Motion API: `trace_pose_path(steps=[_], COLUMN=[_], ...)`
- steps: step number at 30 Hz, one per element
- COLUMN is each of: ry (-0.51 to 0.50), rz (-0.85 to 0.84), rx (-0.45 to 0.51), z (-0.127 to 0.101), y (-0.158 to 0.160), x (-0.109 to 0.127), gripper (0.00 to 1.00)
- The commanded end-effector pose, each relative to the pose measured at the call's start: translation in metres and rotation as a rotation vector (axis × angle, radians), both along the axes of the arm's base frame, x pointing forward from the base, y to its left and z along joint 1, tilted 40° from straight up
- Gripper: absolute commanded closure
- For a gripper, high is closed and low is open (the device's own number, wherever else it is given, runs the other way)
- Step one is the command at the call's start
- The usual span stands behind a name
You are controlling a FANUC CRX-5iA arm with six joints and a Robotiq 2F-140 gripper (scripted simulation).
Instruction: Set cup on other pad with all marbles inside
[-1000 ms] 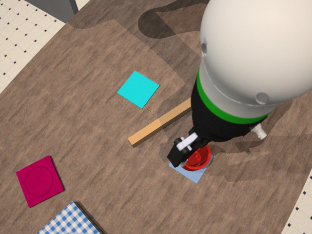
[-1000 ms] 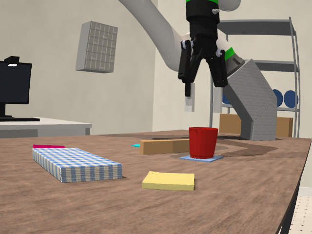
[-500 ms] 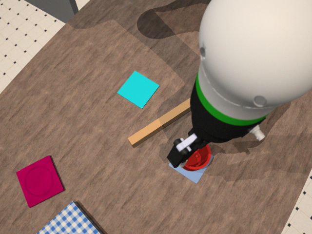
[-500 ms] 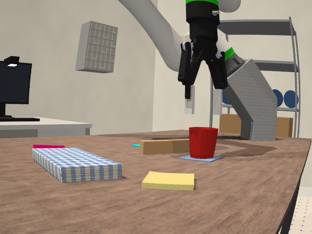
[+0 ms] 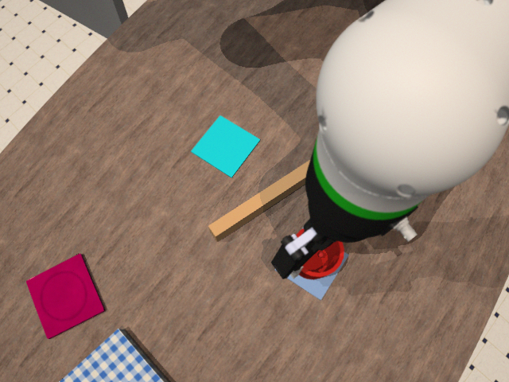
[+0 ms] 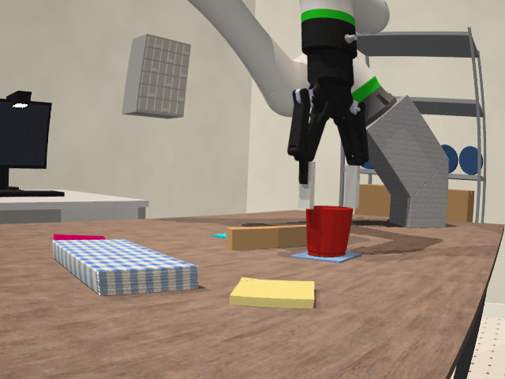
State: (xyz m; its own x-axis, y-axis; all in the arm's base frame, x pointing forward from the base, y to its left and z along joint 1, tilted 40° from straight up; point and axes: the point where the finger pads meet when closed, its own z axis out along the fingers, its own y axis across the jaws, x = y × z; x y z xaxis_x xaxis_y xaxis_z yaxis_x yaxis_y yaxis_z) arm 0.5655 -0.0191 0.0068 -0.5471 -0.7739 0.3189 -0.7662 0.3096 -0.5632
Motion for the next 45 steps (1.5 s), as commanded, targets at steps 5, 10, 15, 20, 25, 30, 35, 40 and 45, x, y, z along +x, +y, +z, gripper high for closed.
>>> trace_pose_path(steps=[5, 10, 15, 20, 25, 30, 35, 40, 45], ry=[-0.002, -0.002, -0.002, -0.002, -0.002, -0.002, -0.002, -0.002, -0.002], rz=[0.001, 0.001, 0.001, 0.001, 0.001, 0.001, 0.001, 0.001, 0.001], rx=[0.0, 0.0, 0.0, 0.0, 0.0, 0.0, 0.0, 0.0, 0.0], z=[-0.02, -0.03, -0.039, -0.044, -0.045, -0.046, -0.046, -0.046, -0.046], y=[-0.014, -0.021, -0.028, -0.031, -0.032, -0.032, -0.032, -0.032, -0.032], x=[0.01, 0.014, 0.018, 0.02, 0.021, 0.021, 0.021, 0.021, 0.021], gripper=[0.41, 0.41, 0.41, 0.41, 0.41, 0.41, 0.41, 0.41, 0.42])
